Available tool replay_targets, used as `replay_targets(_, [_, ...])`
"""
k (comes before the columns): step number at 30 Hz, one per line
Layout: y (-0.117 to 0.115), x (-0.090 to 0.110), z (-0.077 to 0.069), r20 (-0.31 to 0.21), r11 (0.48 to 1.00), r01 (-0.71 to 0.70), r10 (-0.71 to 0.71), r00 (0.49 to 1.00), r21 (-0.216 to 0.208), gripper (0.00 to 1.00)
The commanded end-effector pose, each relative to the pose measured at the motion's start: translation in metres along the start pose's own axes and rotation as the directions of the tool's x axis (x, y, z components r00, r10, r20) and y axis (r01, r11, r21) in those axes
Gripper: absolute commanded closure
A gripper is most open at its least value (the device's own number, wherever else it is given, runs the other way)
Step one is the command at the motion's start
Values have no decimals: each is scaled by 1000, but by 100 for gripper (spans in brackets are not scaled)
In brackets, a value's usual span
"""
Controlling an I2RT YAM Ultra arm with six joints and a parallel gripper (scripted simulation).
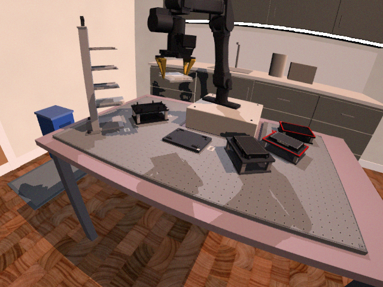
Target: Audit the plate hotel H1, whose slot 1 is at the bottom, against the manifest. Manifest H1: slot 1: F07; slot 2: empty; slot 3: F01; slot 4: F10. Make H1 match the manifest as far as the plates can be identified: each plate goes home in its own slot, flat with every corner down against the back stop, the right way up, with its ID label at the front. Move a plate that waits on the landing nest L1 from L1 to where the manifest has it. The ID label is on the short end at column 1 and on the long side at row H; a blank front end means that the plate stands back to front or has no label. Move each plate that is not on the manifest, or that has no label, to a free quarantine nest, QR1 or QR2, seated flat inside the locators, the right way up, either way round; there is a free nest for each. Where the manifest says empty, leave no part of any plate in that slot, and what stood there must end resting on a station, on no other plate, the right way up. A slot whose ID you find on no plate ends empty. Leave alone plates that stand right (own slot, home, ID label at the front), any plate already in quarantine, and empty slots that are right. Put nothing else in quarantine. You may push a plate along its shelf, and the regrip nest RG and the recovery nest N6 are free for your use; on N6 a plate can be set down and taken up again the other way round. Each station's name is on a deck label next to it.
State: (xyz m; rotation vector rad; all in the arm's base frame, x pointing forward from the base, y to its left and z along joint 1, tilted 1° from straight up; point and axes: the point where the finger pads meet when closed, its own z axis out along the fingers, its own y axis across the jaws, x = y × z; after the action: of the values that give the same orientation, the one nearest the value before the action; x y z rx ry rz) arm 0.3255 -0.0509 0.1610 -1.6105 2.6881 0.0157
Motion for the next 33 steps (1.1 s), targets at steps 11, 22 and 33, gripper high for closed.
replay_targets(11, [18, -28, -3, 3, 960, 281, -281, 960, 12, 14])
replay_targets(22, [40, -58, -3, 1, 857, 515, -515, 857, 12, 14])
replay_targets(33, [39, -58, 18, 0, 823, 568, -568, 823, 12, 14])
